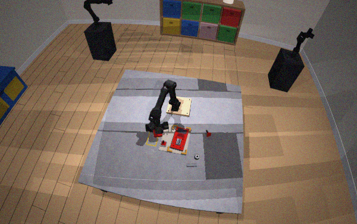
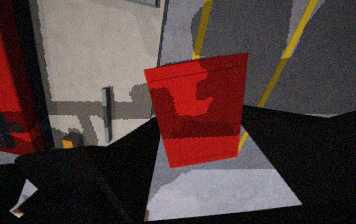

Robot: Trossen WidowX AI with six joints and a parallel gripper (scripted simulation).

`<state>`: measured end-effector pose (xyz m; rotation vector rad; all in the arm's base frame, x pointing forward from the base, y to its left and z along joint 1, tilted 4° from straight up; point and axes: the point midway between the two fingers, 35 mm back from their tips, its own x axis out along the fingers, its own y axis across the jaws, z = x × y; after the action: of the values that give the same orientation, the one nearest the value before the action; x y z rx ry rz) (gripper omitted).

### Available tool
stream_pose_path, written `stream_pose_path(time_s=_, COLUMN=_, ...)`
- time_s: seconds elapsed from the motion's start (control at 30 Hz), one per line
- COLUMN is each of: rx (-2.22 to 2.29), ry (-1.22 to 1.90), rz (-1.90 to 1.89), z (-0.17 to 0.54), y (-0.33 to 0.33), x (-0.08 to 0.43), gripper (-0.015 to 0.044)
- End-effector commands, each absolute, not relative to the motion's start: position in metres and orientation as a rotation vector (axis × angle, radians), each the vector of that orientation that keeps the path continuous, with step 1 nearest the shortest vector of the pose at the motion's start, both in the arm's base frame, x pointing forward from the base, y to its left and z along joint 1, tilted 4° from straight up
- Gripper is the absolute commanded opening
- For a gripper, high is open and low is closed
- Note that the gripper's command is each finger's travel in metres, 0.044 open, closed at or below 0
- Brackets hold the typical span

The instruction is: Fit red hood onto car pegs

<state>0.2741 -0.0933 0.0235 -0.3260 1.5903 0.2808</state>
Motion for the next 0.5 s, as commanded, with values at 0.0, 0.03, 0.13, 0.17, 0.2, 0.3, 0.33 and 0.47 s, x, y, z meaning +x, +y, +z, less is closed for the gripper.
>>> stream_pose_path(time_s=0.0, rx=-0.326, ry=1.59, rz=0.28, z=0.0238, y=-0.0933, x=0.2742, gripper=0.0315)
stream_pose_path(time_s=0.03, rx=-0.326, ry=1.59, rz=0.28, z=0.0238, y=-0.0933, x=0.2742, gripper=0.0308)
stream_pose_path(time_s=0.13, rx=-0.326, ry=1.59, rz=0.28, z=0.0238, y=-0.0933, x=0.2742, gripper=0.0288)
stream_pose_path(time_s=0.17, rx=-0.326, ry=1.59, rz=0.28, z=0.0238, y=-0.0933, x=0.2742, gripper=0.0282)
stream_pose_path(time_s=0.2, rx=-0.326, ry=1.59, rz=0.28, z=0.0238, y=-0.0933, x=0.2742, gripper=0.0275)
stream_pose_path(time_s=0.3, rx=-0.326, ry=1.591, rz=0.281, z=0.0245, y=-0.0933, x=0.274, gripper=0.0196)
stream_pose_path(time_s=0.33, rx=-0.326, ry=1.591, rz=0.281, z=0.0254, y=-0.0932, x=0.2741, gripper=0.017)
stream_pose_path(time_s=0.47, rx=-0.326, ry=1.591, rz=0.281, z=0.0313, y=-0.093, x=0.2743, gripper=0.0065)
